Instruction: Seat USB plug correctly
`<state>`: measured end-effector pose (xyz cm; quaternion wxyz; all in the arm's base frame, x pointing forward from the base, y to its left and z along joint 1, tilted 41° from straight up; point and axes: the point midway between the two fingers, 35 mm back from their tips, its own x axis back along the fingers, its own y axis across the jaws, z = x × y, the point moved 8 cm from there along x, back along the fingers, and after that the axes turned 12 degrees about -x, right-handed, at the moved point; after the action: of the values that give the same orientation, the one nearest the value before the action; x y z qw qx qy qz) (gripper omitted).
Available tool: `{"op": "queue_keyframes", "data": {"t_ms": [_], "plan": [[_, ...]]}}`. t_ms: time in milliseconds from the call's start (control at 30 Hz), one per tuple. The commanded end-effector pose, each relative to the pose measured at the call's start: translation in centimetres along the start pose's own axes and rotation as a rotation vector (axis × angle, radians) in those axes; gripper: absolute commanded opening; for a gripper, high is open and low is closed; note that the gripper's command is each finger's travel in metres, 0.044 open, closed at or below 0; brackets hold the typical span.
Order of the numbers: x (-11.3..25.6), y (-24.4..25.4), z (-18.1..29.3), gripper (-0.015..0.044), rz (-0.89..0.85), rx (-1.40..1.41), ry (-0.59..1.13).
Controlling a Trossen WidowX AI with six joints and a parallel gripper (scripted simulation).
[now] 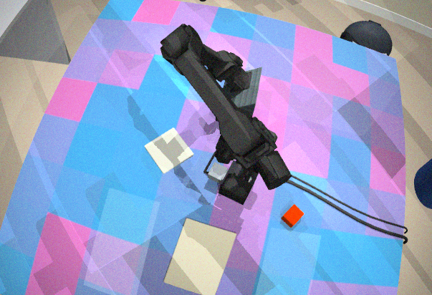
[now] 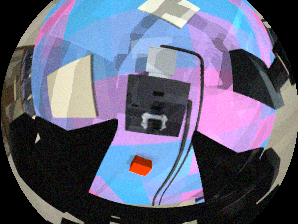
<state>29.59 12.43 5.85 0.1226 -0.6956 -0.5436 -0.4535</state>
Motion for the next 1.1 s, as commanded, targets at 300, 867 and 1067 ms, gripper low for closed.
{"op": "queue_keyframes", "data": {"t_ms": [300,867,1067], "plan": [[0.03,0.02,0.01,0.0072,-0.001,-0.001,0.001],[0.03,0.02,0.01,0.0000,-0.001,-0.001,0.001],[0.12,0.01,0.02,0.0000,-0.001,0.000,0.001]]}}
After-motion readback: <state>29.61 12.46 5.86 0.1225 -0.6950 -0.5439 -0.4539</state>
